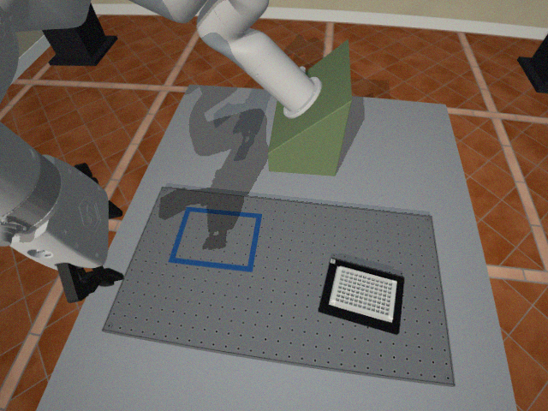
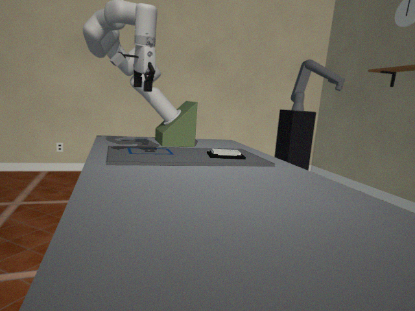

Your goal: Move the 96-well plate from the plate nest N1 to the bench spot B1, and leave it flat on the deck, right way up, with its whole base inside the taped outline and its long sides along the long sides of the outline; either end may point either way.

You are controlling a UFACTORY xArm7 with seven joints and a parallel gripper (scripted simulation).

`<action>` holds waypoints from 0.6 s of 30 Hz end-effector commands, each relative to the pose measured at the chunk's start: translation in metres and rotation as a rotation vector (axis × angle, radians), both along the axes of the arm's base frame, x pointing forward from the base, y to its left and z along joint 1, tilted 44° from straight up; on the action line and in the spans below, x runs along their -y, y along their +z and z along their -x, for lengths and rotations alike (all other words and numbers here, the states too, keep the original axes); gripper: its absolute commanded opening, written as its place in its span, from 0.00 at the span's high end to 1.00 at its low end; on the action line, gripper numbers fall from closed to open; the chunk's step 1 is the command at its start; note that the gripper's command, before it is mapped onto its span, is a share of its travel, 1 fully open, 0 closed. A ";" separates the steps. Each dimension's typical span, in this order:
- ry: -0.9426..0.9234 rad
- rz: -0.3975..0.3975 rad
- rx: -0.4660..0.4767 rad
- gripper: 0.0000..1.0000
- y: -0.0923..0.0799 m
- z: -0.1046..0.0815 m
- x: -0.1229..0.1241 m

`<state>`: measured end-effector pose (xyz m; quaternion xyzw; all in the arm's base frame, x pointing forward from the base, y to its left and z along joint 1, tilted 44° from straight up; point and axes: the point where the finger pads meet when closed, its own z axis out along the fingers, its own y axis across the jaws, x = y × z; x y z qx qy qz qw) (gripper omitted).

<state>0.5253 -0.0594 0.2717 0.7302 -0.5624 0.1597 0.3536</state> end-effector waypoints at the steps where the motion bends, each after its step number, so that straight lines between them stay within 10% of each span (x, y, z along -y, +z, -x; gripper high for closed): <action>1: 0.113 -0.022 -0.087 0.00 -0.019 -0.008 -0.011; 18: 0.328 -0.057 -0.271 0.00 -0.064 -0.017 -0.032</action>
